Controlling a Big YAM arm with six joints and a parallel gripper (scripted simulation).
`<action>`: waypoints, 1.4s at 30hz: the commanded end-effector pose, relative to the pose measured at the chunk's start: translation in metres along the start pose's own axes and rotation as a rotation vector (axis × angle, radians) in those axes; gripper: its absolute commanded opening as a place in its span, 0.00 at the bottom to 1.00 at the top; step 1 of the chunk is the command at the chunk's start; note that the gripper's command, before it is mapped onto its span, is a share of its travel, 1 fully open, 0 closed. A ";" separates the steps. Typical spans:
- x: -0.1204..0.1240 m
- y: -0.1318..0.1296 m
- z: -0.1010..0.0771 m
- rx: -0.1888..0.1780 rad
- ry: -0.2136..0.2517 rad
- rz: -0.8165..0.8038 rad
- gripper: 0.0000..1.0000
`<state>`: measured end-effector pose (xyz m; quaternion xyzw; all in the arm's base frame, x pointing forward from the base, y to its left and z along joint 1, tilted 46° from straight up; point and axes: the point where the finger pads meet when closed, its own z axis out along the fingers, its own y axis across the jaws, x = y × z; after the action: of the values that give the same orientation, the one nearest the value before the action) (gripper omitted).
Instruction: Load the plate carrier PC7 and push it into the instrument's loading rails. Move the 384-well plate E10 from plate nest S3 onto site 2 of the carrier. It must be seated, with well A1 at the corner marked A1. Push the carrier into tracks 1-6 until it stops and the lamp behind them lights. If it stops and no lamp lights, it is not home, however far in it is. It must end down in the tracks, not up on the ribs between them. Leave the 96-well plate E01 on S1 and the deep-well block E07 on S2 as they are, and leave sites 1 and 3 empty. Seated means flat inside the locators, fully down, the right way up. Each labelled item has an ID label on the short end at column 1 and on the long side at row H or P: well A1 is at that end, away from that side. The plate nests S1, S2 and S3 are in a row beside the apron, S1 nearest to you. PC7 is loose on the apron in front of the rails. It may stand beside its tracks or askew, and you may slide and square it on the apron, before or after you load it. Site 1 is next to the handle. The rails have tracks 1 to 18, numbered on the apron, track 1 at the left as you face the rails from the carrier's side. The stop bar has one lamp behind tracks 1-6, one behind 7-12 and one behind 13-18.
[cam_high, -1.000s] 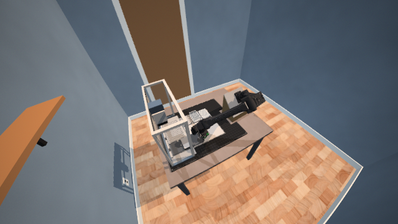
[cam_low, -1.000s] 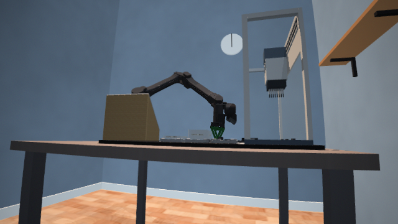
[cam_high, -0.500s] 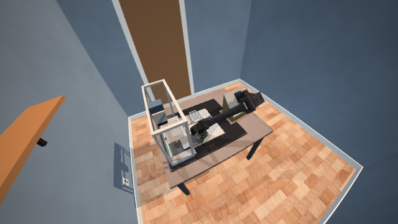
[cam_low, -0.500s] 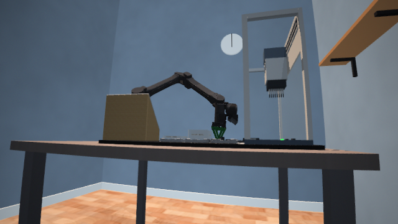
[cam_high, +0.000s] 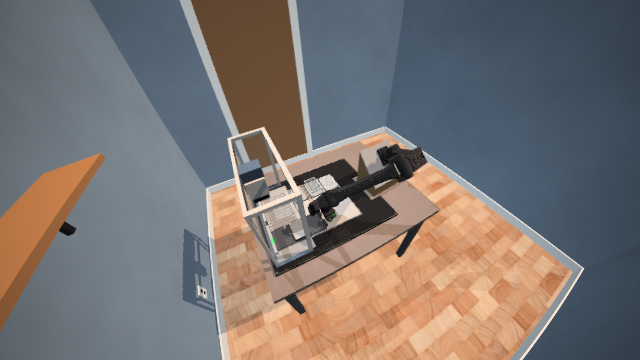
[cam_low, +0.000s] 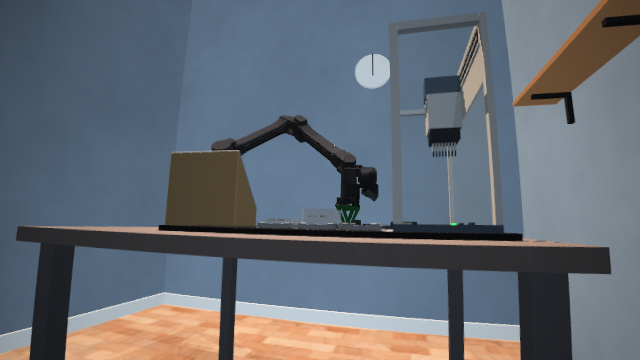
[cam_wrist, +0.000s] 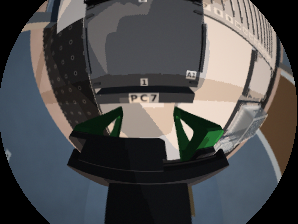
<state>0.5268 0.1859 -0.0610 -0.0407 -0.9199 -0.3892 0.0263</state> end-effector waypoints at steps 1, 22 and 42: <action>-0.007 0.015 -0.018 -0.006 -0.050 -0.026 0.80; 0.002 0.019 -0.019 -0.010 -0.059 -0.044 0.80; -0.005 0.014 -0.065 -0.012 -0.074 -0.037 0.80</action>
<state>0.5055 0.1769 -0.0442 -0.0377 -0.9205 -0.3880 0.0264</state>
